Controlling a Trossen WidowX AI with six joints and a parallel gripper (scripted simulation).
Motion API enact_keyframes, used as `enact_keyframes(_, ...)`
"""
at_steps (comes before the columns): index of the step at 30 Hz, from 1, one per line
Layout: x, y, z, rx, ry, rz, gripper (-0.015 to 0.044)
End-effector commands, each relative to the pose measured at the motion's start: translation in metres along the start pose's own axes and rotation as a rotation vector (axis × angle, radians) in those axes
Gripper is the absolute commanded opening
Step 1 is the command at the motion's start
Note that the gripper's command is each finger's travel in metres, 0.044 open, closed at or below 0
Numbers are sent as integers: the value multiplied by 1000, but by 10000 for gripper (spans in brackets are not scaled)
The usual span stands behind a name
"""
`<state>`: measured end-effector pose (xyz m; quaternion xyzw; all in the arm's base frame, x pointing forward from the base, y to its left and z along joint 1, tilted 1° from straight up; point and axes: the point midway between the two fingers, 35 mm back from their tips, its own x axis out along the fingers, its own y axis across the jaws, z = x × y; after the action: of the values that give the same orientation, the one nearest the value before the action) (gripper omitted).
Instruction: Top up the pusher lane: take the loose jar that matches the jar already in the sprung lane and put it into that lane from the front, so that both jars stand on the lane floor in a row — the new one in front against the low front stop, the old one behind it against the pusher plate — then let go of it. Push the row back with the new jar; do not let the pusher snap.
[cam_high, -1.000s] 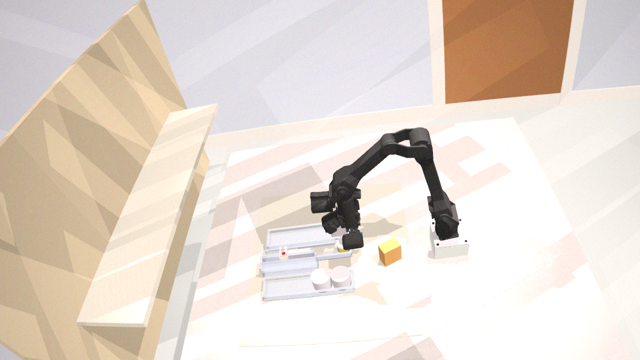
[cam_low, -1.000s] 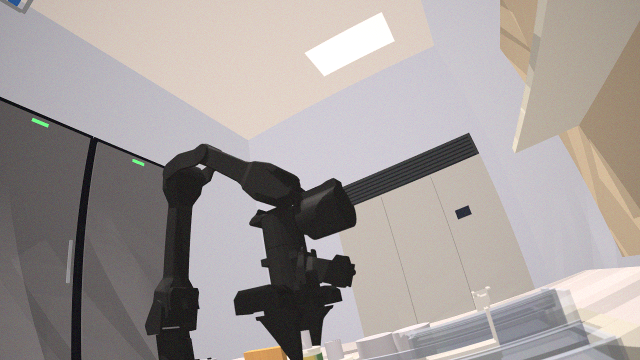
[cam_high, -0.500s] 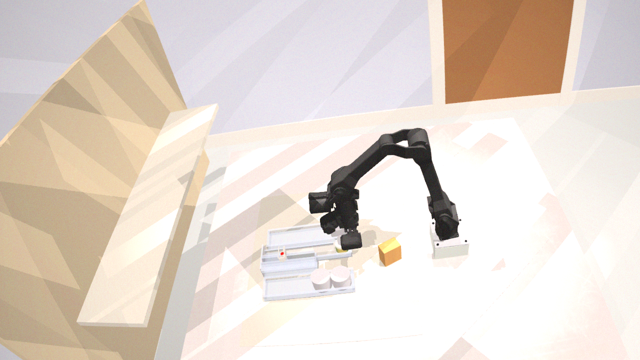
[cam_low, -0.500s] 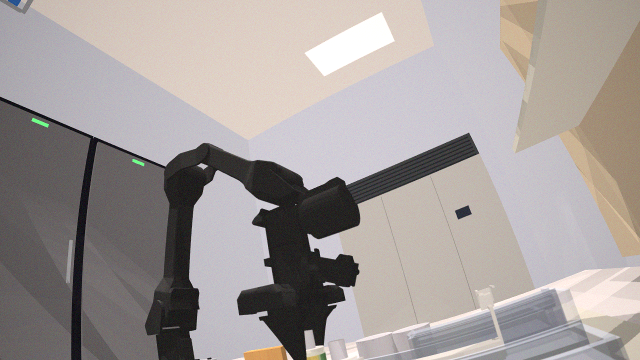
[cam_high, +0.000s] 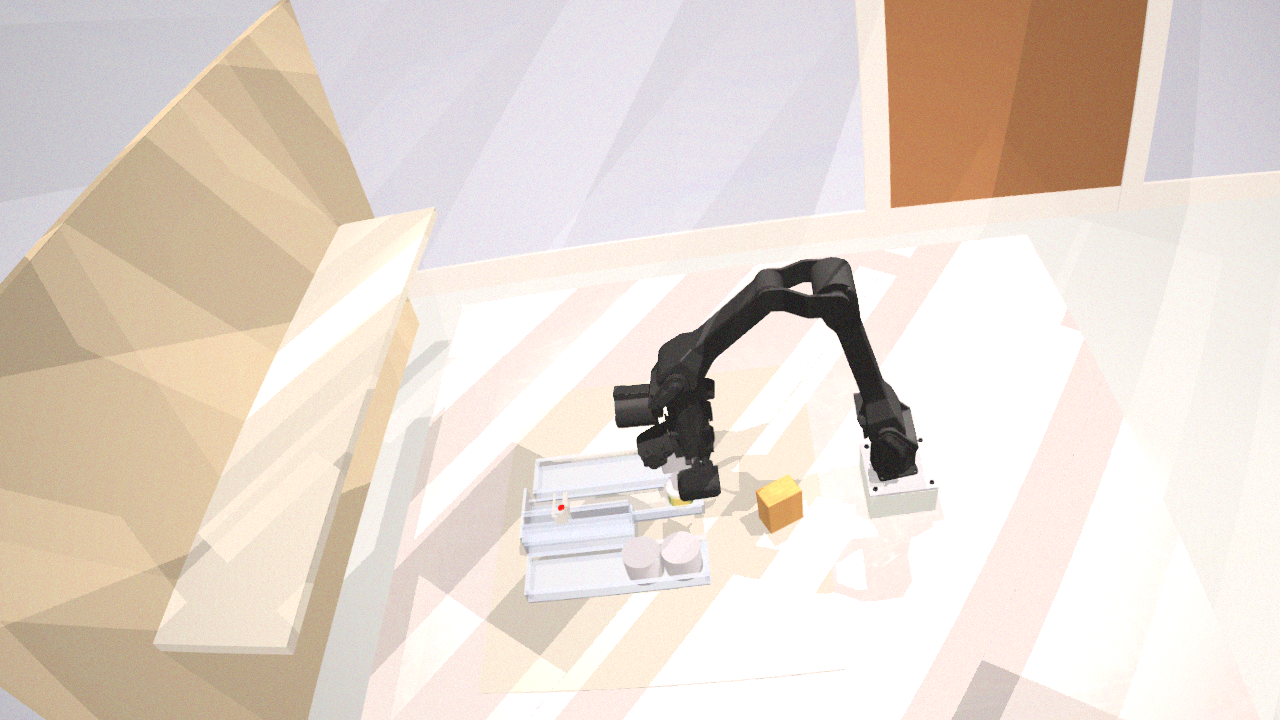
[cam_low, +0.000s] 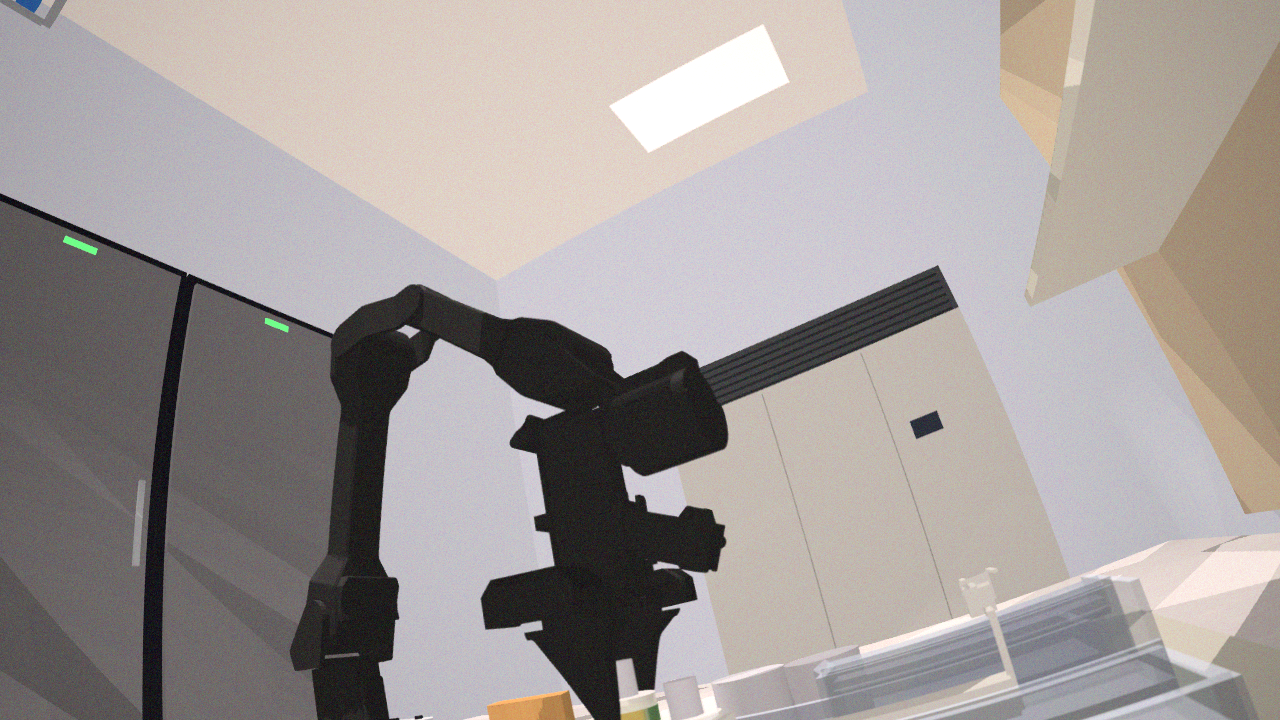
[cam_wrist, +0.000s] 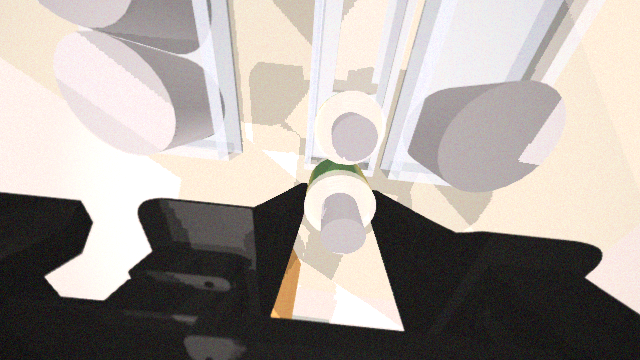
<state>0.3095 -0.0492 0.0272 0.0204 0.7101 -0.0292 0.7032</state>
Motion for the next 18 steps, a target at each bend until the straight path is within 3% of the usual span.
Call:
enact_keyframes(1,-2,-1,8,5,-20,-5,0)
enact_keyframes(18,-3,-1,14,5,-21,-5,0)
